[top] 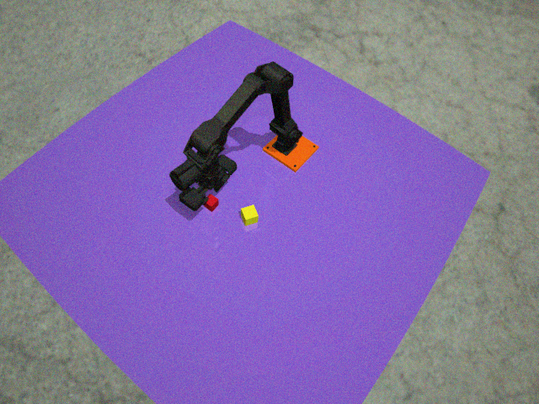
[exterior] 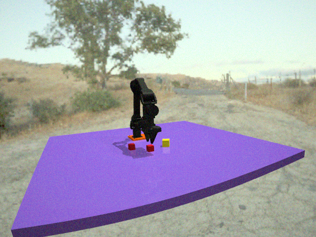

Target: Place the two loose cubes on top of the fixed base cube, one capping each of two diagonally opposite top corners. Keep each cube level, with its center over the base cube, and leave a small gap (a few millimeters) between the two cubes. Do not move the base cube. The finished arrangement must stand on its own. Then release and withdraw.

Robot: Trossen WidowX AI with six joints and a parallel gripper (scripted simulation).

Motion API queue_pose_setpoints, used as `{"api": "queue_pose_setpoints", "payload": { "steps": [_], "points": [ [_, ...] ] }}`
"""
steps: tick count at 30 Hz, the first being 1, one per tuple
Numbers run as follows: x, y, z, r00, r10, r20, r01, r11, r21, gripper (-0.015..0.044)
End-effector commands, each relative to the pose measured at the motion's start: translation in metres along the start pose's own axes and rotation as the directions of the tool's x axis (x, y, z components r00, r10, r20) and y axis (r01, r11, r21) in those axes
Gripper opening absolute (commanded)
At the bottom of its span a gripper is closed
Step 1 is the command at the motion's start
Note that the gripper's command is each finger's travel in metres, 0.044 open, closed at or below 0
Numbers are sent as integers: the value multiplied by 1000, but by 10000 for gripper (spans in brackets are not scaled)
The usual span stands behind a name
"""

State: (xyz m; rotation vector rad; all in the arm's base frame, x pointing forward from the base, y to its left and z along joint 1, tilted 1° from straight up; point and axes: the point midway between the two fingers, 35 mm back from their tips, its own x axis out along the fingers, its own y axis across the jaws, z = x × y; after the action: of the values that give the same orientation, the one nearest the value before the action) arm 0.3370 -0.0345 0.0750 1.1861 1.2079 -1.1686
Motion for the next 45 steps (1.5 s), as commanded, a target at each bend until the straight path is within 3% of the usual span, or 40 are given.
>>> {"api": "queue_pose_setpoints", "payload": {
  "steps": [1, 17, 23, 45],
  "points": [
    [9, -2, -1, 1000, -8, -6, 8, 1000, 4, 265],
    [33, -2, -1, 1000, -8, -6, 8, 1000, 4, 265],
    [33, -2, -1, 1000, -8, -6, 8, 1000, 4, 107],
    [-21, 4, 0, 1000, -8, -6, 8, 1000, 4, 105]
  ]
}}
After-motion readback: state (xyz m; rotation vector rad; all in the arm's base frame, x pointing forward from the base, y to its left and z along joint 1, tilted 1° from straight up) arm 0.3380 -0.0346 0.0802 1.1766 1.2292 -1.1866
